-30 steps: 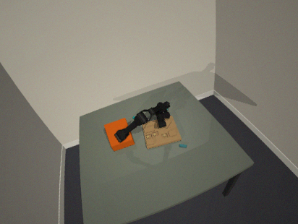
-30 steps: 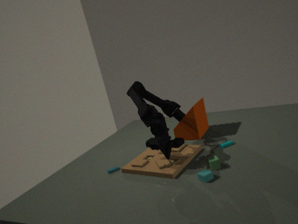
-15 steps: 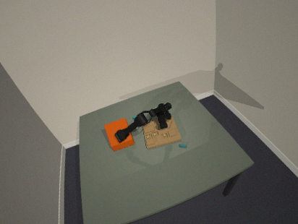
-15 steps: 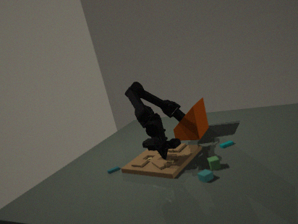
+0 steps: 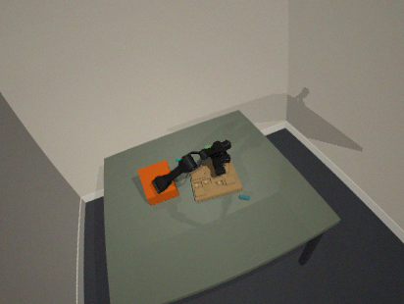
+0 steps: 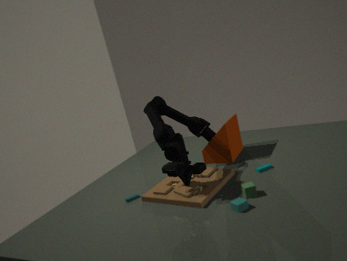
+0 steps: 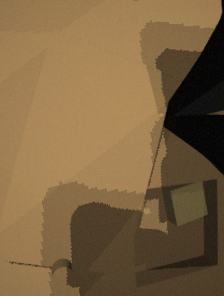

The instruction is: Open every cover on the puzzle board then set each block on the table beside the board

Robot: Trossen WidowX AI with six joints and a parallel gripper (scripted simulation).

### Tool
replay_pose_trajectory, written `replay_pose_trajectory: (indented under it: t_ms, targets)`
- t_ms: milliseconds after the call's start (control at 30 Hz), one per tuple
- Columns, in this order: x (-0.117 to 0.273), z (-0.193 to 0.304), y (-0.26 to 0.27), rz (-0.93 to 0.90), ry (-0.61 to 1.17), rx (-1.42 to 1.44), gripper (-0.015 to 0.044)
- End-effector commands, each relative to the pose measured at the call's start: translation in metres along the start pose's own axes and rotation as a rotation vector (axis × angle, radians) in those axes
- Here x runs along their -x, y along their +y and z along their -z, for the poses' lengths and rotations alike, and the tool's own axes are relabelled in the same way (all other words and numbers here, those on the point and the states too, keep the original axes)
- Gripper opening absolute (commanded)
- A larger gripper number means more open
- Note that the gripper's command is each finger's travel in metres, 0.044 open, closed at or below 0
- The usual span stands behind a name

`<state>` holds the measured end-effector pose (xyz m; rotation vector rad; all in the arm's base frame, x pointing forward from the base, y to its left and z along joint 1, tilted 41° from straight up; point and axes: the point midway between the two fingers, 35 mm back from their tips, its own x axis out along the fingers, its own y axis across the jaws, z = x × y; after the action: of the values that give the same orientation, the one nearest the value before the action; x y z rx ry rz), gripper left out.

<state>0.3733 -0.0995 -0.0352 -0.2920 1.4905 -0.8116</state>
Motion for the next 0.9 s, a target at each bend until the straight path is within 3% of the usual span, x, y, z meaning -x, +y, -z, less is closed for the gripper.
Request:
replay_pose_trajectory:
  t_ms: [0, 867]
  targets:
    - [0.001, -0.005, -0.004, 0.005, -0.006, 0.001, 0.0]
    - [0.009, -0.024, -0.016, 0.005, -0.007, 0.0, 0.0]
